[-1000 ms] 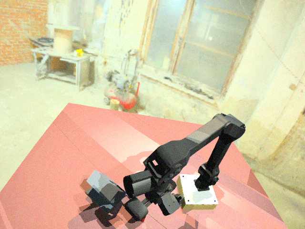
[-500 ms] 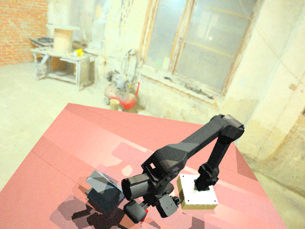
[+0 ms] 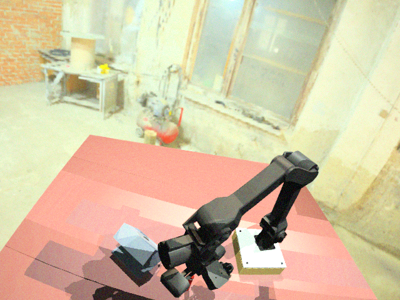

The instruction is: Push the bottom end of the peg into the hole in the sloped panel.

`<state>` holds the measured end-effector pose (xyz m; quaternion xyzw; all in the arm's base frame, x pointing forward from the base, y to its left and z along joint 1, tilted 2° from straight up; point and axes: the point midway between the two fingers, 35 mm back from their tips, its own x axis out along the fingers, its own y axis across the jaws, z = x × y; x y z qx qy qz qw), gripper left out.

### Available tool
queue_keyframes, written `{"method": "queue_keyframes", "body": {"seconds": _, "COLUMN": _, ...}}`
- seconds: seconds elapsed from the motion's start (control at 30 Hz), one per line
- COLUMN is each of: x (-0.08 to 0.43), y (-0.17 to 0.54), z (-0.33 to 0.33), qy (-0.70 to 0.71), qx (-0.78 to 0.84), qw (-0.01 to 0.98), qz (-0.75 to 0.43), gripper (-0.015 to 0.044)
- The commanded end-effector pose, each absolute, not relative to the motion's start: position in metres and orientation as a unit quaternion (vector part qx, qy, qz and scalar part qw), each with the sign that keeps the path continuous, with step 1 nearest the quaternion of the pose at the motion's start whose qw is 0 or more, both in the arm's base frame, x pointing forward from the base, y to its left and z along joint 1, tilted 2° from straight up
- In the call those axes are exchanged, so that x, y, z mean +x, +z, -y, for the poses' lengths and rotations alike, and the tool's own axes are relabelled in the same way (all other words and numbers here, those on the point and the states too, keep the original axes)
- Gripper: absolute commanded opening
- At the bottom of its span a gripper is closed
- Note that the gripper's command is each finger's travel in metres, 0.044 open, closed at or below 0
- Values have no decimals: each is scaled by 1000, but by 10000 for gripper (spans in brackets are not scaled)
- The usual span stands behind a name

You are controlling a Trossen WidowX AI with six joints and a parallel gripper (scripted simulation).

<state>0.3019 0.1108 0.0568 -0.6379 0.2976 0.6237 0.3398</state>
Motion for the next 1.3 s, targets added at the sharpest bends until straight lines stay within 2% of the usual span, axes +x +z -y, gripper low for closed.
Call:
{"method": "queue_keyframes", "body": {"seconds": 0.0, "x": 299, "y": 45, "z": -111, "qy": 629, "qx": -634, "qw": 336, "qz": -300, "gripper": 440}}
{"method": "queue_keyframes", "body": {"seconds": 0.6, "x": 298, "y": 30, "z": -111, "qy": 629, "qx": -634, "qw": 335, "qz": -300, "gripper": 440}}
{"method": "queue_keyframes", "body": {"seconds": 1.1, "x": 300, "y": 34, "z": -111, "qy": 626, "qx": -636, "qw": 337, "qz": -299, "gripper": 46}}
{"method": "queue_keyframes", "body": {"seconds": 1.27, "x": 300, "y": 34, "z": -111, "qy": 626, "qx": -636, "qw": 337, "qz": -299, "gripper": 13}}
